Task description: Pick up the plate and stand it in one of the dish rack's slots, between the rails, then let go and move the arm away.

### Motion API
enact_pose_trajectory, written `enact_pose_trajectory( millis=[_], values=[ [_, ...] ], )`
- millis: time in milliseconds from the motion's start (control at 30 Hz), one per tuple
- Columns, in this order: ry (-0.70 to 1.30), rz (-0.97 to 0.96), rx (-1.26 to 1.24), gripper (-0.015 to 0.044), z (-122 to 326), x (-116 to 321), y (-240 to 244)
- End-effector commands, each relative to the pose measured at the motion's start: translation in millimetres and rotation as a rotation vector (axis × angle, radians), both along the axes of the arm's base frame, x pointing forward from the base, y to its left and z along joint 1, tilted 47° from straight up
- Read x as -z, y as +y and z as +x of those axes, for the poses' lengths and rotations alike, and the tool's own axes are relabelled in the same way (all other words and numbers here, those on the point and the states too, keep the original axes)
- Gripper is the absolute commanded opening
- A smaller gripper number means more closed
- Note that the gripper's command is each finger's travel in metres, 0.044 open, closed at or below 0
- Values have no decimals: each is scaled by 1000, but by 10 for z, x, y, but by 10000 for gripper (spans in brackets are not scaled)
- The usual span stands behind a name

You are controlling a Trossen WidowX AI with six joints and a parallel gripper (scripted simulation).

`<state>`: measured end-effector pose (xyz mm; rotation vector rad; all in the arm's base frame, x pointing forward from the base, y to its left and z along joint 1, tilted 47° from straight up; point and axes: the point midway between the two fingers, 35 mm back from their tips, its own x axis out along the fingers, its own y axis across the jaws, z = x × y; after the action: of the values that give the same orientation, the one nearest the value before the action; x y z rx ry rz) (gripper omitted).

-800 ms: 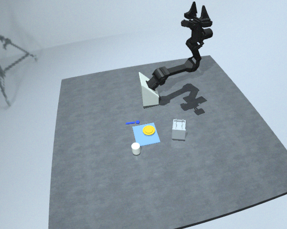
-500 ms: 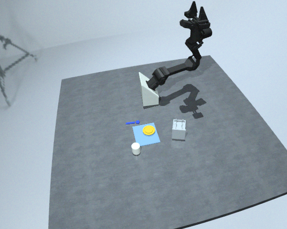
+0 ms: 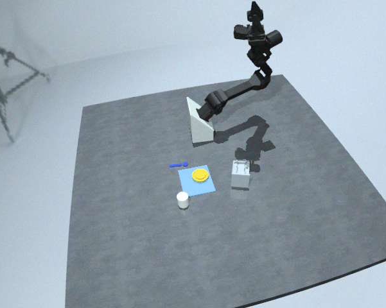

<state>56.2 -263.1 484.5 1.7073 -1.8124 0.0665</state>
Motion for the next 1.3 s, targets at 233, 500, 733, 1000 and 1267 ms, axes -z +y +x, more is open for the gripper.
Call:
enact_pose_trajectory(
  millis=[233,500,733,1000,1267],
  values=[
    [347,152,10,400,355,364,-380],
    [591,254,-11,400,599,710,-591],
    [823,311,-46,400,797,997,-742],
    [1089,346,-110,400,1026,1352,-862],
    [1350,353,-200,400,1239,1723,-930]
  ],
)
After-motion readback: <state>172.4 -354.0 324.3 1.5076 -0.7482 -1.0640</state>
